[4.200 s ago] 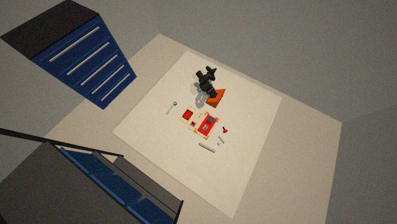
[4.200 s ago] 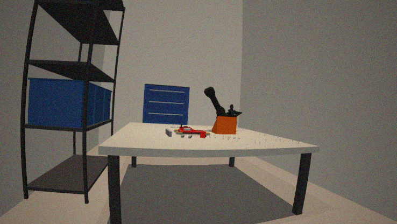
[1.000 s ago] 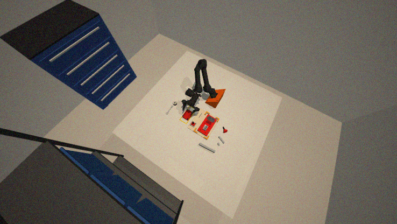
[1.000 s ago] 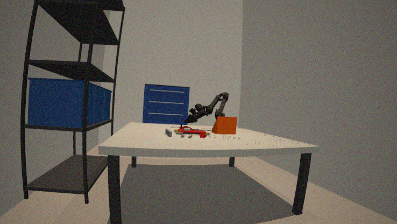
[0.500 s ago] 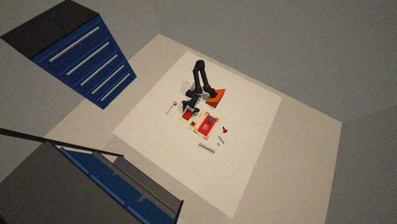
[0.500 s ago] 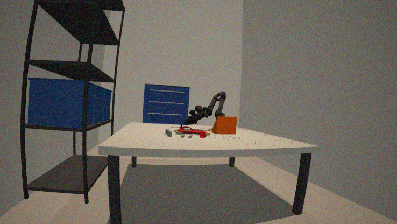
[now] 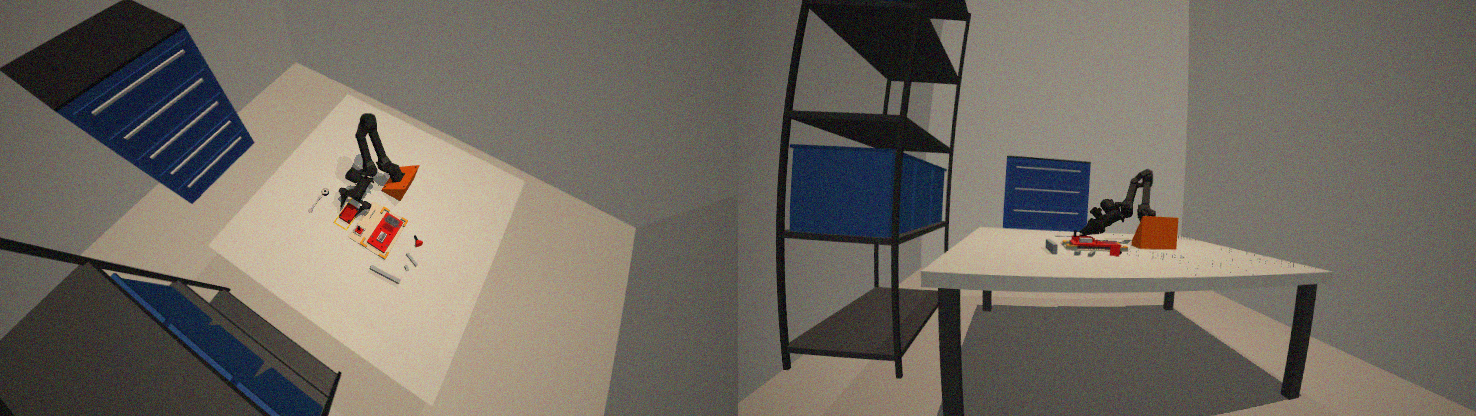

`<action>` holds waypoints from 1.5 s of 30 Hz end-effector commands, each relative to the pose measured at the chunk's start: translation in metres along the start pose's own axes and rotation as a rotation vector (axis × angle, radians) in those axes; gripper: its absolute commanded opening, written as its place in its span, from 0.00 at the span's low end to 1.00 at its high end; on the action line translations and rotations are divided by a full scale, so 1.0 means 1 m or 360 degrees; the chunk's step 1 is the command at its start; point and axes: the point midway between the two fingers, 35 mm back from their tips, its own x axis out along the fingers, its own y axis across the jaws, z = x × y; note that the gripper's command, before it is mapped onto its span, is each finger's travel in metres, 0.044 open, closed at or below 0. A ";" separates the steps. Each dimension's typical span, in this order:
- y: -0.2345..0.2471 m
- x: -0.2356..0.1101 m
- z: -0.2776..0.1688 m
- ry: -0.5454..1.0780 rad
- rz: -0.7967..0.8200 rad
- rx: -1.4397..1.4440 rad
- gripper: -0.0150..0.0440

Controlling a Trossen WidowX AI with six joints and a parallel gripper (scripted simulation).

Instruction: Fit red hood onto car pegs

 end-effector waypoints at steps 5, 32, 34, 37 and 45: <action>0.002 0.001 -0.006 0.0001 0.0006 -0.0009 1.00; 0.002 0.007 -0.017 0.0002 0.0006 -0.0010 1.00; 0.002 0.008 -0.018 0.0002 0.0006 -0.0010 1.00; 0.002 0.009 -0.019 0.0002 0.0006 -0.0010 1.00; 0.002 0.010 -0.023 0.0002 0.0006 -0.0010 1.00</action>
